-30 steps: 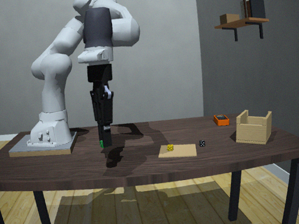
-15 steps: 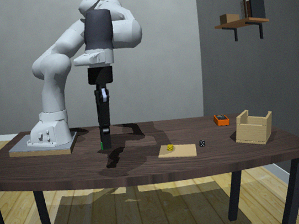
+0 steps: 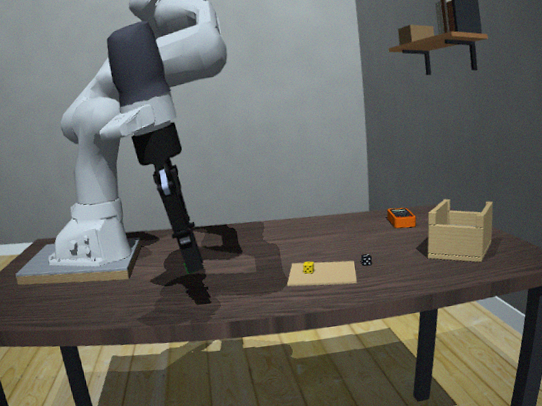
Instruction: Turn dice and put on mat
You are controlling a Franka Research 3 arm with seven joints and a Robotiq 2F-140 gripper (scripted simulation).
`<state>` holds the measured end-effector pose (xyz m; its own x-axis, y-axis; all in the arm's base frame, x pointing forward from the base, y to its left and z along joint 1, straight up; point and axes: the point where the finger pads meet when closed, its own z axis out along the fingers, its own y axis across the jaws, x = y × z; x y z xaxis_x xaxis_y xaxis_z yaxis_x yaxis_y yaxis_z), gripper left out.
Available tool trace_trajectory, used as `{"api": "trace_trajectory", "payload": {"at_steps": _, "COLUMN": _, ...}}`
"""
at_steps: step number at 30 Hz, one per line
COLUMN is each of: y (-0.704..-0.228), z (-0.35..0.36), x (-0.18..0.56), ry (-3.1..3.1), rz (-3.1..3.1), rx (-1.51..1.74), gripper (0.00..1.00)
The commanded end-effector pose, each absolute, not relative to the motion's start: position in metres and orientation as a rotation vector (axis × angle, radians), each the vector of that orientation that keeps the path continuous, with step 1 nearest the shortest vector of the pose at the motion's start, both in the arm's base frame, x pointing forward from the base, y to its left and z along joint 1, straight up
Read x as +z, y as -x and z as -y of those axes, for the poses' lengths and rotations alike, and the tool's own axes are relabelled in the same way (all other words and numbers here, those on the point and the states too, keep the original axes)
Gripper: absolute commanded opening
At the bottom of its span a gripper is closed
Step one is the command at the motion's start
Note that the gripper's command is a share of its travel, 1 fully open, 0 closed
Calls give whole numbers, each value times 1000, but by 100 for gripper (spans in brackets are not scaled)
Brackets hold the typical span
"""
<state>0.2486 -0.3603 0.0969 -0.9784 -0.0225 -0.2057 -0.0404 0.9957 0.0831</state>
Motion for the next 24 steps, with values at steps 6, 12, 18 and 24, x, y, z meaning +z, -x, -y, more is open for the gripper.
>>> {"api": "trace_trajectory", "payload": {"at_steps": 6, "y": -240, "z": 361, "x": 94, "ry": 156, "rz": -2662, "rx": 185, "gripper": 18}}
{"api": "trace_trajectory", "payload": {"at_steps": 12, "y": -236, "z": 361, "x": 93, "ry": 148, "rz": -2511, "rx": 182, "gripper": 18}}
{"api": "trace_trajectory", "payload": {"at_steps": 18, "y": -232, "z": 361, "x": 91, "ry": 133, "rz": -2372, "rx": 158, "gripper": 18}}
{"api": "trace_trajectory", "payload": {"at_steps": 24, "y": -230, "z": 360, "x": 91, "ry": 114, "rz": -2254, "rx": 125, "gripper": 18}}
